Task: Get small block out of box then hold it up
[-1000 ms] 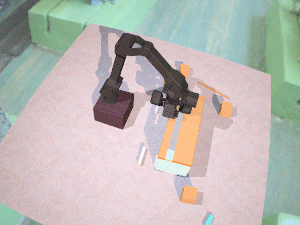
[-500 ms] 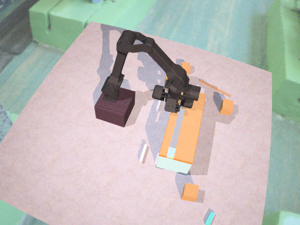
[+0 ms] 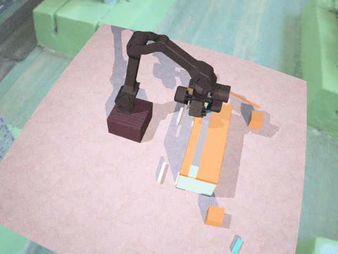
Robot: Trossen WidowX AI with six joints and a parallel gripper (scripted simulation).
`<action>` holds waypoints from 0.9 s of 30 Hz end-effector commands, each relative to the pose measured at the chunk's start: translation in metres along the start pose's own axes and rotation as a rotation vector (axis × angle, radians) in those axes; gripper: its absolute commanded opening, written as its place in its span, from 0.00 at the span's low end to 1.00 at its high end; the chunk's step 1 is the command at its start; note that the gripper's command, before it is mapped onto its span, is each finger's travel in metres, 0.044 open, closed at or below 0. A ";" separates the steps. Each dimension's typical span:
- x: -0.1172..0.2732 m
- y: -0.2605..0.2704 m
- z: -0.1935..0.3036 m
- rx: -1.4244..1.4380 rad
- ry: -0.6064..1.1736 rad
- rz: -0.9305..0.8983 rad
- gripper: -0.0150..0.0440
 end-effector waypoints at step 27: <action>0.003 -0.010 0.026 1.393 -0.170 0.032 0.74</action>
Point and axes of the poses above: the point midway between the two fingers, 35 mm back from their tips, its own x axis back along the fingers, its own y axis across the jaws, z = x × y, the point moved 1 cm from there along x, back along the fingers, and after that the axes turned 8 degrees about x, right-handed, at the moved point
